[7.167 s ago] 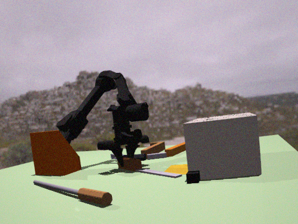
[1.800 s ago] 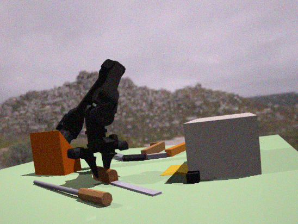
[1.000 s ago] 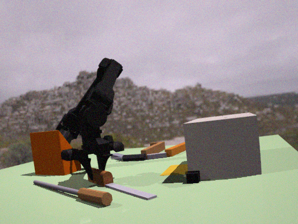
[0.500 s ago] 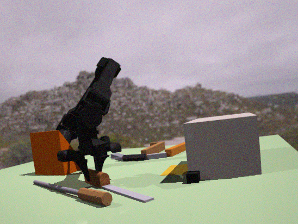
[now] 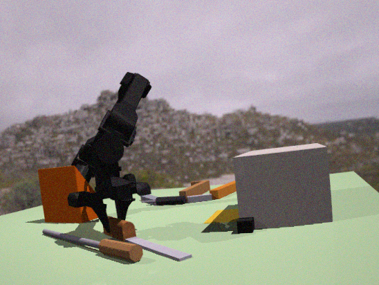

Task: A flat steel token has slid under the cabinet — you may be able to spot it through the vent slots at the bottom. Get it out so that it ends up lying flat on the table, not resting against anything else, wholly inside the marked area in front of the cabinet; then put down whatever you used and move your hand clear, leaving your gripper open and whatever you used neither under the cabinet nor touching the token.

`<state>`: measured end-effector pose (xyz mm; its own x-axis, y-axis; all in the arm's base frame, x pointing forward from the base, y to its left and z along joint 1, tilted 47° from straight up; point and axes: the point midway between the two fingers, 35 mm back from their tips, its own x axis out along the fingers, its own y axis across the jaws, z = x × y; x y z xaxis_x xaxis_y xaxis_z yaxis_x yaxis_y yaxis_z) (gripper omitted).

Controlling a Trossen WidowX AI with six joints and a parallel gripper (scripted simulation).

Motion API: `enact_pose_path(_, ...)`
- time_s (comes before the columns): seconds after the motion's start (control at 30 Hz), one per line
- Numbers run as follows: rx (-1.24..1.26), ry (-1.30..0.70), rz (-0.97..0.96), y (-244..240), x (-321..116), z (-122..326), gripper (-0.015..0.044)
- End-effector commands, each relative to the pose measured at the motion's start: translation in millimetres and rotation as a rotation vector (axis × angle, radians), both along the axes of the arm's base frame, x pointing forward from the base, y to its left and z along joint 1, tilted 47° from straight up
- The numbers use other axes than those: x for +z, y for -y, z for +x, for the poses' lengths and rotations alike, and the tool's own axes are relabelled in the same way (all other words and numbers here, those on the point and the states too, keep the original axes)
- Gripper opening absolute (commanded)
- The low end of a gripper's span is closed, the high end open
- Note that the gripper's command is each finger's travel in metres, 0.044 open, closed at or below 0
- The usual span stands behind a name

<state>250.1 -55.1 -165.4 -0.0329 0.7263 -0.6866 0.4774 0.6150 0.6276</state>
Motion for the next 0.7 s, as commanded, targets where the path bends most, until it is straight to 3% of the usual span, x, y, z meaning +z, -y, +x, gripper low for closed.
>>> enact_pose_path(0.0,-0.001,0.001,-0.008,6,-4,1,0.0)
enact_pose_path(0.67,0.0,0.001,-0.009,21,-20,1,0.0)
